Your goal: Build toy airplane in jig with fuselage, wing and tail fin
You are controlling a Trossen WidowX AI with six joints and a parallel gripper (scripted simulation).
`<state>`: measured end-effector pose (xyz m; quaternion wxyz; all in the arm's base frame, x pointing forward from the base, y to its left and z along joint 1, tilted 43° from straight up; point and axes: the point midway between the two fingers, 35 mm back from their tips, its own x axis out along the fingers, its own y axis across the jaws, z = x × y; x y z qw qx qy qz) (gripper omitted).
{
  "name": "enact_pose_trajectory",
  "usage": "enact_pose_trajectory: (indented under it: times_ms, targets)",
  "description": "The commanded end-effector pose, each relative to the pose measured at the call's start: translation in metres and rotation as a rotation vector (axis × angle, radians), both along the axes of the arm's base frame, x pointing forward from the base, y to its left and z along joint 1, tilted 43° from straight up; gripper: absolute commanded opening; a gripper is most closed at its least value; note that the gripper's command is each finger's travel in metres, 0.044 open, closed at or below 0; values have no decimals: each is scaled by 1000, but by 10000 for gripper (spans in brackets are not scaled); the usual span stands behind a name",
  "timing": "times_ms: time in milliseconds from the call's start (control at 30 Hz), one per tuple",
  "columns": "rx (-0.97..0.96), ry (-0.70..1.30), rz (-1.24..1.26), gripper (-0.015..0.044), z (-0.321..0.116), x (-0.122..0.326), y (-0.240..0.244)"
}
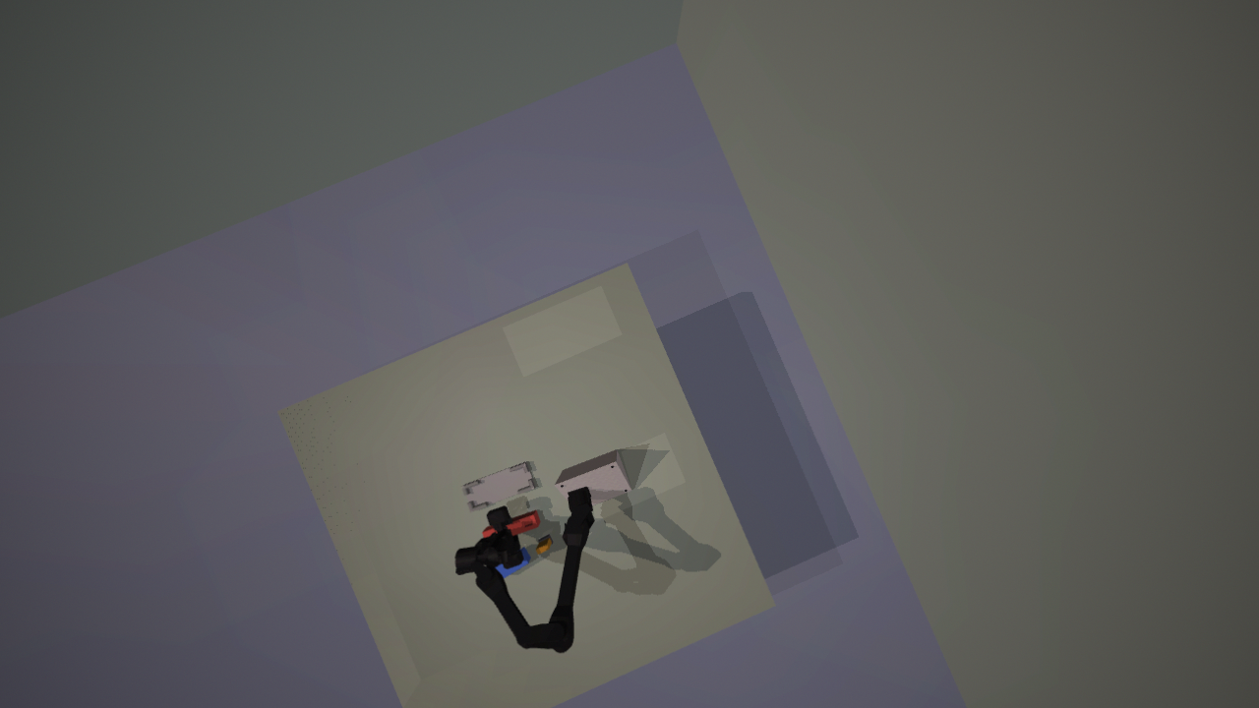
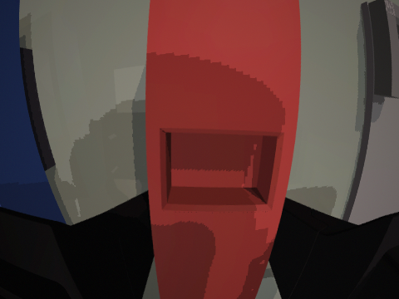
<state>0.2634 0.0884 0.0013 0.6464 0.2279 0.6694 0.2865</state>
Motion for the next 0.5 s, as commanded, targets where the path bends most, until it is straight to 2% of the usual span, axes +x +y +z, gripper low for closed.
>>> enact_pose_trajectory:
  times_ms: [0,33,233,467]
  targets:
    - [1,4,-3,157,0,0,0]
    - [1,4,-3,150,0,0,0]
    - [-2,3,-4,0,6,3,-7]
    - [-8,2,-5,0,20,8,-22]
